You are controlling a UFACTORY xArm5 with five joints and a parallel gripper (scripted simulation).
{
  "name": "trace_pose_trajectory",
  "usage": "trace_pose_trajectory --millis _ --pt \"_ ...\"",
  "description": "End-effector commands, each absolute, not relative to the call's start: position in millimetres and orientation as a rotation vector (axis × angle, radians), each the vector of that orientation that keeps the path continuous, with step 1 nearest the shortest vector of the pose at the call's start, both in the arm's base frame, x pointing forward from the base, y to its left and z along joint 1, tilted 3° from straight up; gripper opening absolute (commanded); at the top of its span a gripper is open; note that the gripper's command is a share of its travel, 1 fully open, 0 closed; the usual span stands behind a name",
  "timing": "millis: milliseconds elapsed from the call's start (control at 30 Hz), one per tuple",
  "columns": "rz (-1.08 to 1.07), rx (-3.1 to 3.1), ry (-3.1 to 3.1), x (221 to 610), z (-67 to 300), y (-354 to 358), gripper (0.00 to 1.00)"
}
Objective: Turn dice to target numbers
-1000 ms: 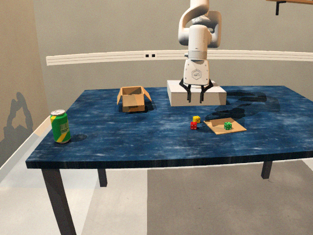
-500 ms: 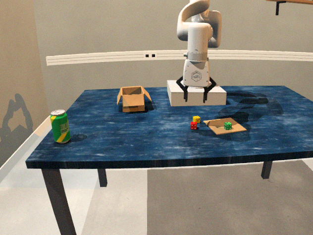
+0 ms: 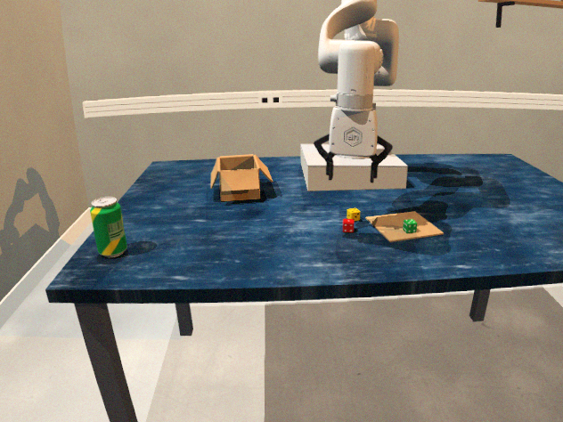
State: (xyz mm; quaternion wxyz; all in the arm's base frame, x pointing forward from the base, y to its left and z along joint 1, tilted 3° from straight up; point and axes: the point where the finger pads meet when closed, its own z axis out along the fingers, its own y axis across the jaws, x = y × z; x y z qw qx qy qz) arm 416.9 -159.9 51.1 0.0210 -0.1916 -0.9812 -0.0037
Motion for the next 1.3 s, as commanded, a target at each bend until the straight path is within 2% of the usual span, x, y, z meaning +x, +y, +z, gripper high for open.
trace_pose_trajectory --millis 0,467,1267 --pt "-0.009 -0.661 -3.032 418 52 -160 1.0" --pt "0.003 -1.241 -2.844 416 47 -159 1.0" --pt "0.026 -2.236 -2.157 411 37 -157 1.0"
